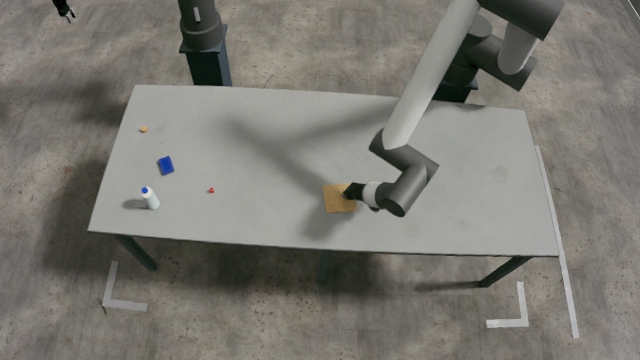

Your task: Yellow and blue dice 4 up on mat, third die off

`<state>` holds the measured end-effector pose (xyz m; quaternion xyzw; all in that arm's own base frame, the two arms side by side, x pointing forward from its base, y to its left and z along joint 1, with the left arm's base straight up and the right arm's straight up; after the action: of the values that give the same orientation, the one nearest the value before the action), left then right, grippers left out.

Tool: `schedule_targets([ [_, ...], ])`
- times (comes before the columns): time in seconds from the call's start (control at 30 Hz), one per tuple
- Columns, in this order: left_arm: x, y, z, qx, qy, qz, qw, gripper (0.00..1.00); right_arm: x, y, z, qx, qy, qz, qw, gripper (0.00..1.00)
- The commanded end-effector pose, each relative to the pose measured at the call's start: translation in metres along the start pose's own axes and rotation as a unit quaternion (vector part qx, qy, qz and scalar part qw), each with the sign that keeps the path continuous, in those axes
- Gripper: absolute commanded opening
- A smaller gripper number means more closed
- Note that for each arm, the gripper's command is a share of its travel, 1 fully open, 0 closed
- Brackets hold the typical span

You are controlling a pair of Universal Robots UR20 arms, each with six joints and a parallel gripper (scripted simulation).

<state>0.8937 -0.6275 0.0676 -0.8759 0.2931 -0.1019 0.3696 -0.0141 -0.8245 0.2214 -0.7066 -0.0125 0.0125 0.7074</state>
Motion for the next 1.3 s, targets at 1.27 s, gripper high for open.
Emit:
schedule_targets([
  [1.27,-0.002,-0.046,-0.046,0.0,0.0,0.0,1.0,0.34,0.0,-0.001,0.0,0.0,0.0,0.0,1.0,1.0],
])
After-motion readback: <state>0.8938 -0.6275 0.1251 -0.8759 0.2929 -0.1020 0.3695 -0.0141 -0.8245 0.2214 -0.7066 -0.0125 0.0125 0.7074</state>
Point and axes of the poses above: on each arm, the point where the finger pads meet when closed, its own y axis out along the fingers, its own x axis across the jaws, z = x × y, the point moved 6 cm from there along -y, back along the fingers, and after that the axes turned 3 degrees about -y, right-handed, at the moved point
